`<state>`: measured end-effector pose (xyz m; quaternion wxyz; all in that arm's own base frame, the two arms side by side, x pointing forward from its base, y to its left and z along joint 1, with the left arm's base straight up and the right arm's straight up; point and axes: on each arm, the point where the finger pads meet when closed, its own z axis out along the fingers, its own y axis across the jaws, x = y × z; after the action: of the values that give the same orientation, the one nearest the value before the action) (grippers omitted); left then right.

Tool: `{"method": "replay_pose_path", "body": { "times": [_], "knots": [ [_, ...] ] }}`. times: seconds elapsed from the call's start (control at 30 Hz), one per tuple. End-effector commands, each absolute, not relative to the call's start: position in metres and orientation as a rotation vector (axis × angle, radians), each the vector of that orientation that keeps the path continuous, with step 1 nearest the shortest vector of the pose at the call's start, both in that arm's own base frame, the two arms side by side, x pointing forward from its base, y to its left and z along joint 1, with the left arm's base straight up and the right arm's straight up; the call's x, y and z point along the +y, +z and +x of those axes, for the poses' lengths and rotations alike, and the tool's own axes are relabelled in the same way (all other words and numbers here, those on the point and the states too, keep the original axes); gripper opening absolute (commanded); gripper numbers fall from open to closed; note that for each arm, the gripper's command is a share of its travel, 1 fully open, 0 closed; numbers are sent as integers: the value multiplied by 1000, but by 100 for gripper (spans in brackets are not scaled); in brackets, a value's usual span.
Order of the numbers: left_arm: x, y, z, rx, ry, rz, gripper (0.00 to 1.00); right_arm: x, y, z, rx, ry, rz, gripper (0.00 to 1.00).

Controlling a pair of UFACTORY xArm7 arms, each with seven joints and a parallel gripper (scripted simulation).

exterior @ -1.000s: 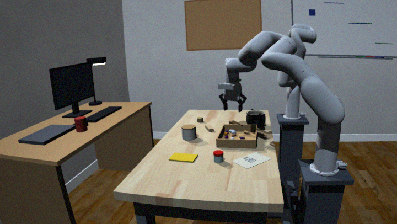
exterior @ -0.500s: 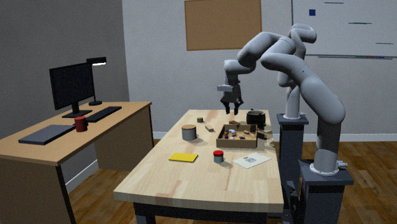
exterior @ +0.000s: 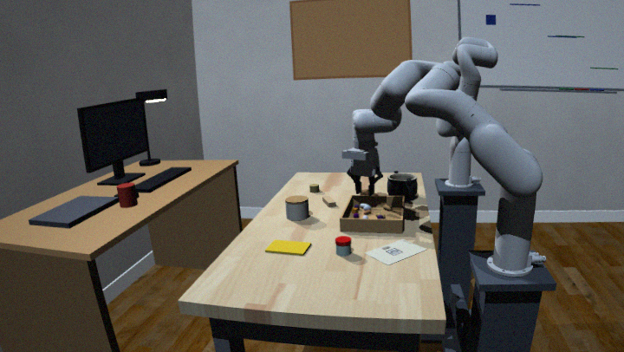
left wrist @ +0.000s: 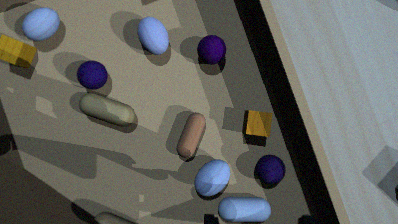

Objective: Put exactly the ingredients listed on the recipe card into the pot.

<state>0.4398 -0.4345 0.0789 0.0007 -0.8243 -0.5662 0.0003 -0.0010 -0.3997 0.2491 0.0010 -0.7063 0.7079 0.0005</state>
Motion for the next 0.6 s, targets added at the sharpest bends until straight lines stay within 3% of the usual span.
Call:
{"method": "replay_pose_path", "body": {
  "times": [0.0, 0.57],
  "knots": [
    [-436, 68, 441, -1780, -1, -2591, 49, -400, 250, -1, 2223, -1, -2219, 100],
    [-436, 64, 441, -1780, -1, -2591, 49, -400, 250, -1, 2223, -1, -2219, 100]
  ]
}}
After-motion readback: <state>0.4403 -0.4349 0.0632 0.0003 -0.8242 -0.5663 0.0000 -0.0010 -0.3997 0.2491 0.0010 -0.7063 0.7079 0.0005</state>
